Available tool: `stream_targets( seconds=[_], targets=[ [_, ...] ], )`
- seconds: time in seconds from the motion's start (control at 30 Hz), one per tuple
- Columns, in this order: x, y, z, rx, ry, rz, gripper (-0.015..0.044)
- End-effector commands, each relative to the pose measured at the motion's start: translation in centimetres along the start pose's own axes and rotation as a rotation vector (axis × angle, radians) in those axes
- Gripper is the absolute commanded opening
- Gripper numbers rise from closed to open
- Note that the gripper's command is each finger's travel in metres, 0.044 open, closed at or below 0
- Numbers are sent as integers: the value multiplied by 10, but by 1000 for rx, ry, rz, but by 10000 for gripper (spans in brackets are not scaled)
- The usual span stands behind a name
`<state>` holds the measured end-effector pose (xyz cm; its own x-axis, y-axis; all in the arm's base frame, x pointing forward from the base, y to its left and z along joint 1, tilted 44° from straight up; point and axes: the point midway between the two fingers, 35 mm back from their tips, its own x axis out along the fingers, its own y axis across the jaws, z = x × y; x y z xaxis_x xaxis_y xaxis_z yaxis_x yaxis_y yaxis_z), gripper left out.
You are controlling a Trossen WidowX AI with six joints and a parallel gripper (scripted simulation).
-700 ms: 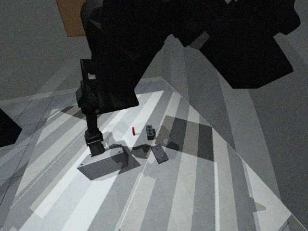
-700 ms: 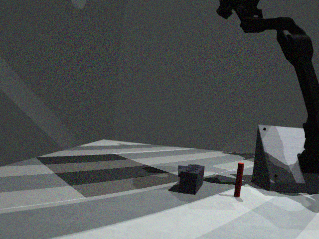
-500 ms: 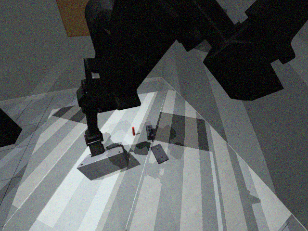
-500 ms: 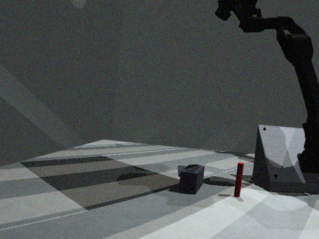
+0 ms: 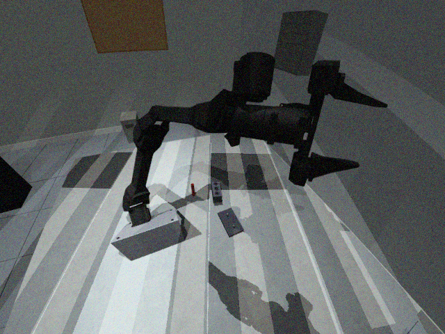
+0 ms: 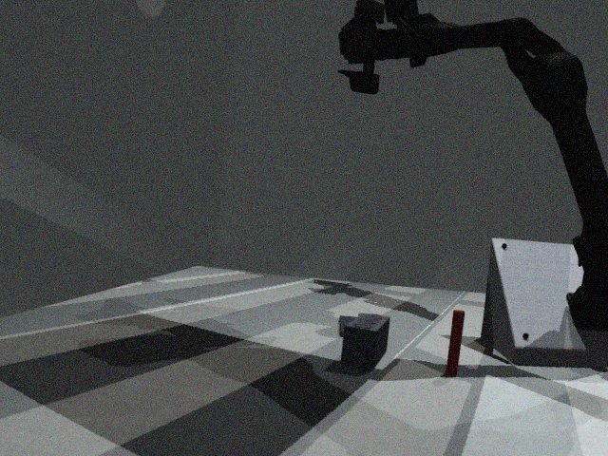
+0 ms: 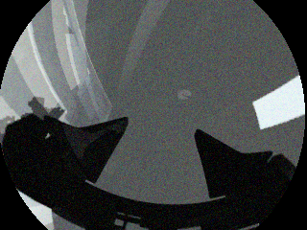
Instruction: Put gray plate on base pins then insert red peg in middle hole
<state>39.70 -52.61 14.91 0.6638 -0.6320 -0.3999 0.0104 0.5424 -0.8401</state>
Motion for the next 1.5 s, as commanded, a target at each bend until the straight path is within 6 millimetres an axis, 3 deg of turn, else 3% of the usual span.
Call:
stream_targets(
  seconds=[0.0, 0.23, 0.5, 0.73, 0.93, 0.97, 1.13, 1.3, 1.47],
  targets=[
    [-11, 41, 39, -56, -61, 181, 440],
    [-55, 131, 112, -159, -200, 554, 440],
    [-147, 216, 176, -256, -363, 966, 440],
    [-248, 265, 213, -310, -492, 1316, 440],
    [-338, 285, 232, -326, -576, 1596, 440],
    [-346, 286, 233, -326, -582, 1618, 440],
    [-338, 290, 230, -327, -584, 1625, 440],
    [-346, 343, 237, -326, -586, 1625, 440],
    [-348, 353, 238, -325, -586, 1625, 440]
  ],
)
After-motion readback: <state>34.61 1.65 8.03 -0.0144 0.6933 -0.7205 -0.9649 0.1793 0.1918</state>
